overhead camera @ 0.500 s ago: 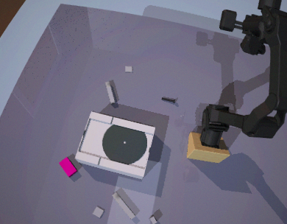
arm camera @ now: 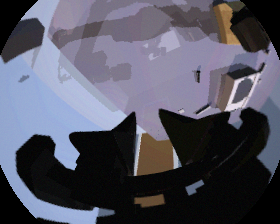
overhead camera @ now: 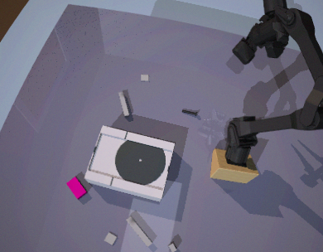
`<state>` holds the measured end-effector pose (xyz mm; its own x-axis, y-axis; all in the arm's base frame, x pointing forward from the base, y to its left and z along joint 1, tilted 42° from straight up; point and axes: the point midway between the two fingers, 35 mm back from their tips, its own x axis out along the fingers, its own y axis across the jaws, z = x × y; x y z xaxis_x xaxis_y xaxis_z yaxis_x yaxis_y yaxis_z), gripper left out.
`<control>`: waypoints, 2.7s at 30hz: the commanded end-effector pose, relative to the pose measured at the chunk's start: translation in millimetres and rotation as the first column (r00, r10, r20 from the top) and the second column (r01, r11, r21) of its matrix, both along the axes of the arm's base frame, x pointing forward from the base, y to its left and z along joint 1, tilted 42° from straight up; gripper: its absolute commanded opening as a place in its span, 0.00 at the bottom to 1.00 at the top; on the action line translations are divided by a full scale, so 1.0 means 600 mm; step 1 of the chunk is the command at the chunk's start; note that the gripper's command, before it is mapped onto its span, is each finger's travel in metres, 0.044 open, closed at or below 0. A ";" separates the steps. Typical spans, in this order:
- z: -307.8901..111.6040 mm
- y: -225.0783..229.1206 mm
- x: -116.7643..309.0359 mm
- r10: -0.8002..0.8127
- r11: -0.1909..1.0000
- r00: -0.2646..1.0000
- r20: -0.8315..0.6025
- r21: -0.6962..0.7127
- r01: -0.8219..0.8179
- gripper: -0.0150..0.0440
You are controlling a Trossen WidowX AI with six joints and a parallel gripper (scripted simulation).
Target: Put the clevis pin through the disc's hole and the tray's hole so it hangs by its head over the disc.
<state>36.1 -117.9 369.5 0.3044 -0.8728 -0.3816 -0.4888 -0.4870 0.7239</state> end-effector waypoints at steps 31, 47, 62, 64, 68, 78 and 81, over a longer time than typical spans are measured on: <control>-0.374 0.038 0.226 -0.574 0.217 -0.818 0.040 0.970 -0.105 0.53; -0.372 0.031 0.224 -0.574 0.218 -0.818 0.040 0.970 -0.105 0.53; -0.399 0.006 0.226 -0.574 0.218 -0.818 0.040 0.970 -0.106 0.53; -0.403 0.003 0.226 -0.574 0.218 -0.818 0.040 0.970 -0.106 0.53; -0.411 -0.005 0.227 -0.574 0.219 -0.818 0.040 0.970 -0.106 0.53; -0.431 -0.024 0.228 -0.574 0.220 -0.818 0.040 0.970 -0.106 0.53; -0.437 -0.029 0.229 -0.573 0.220 -0.818 0.040 0.970 -0.106 0.53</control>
<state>173.5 -132.8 111.5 0.0603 -0.6699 -0.7400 0.0466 0.7424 -0.6683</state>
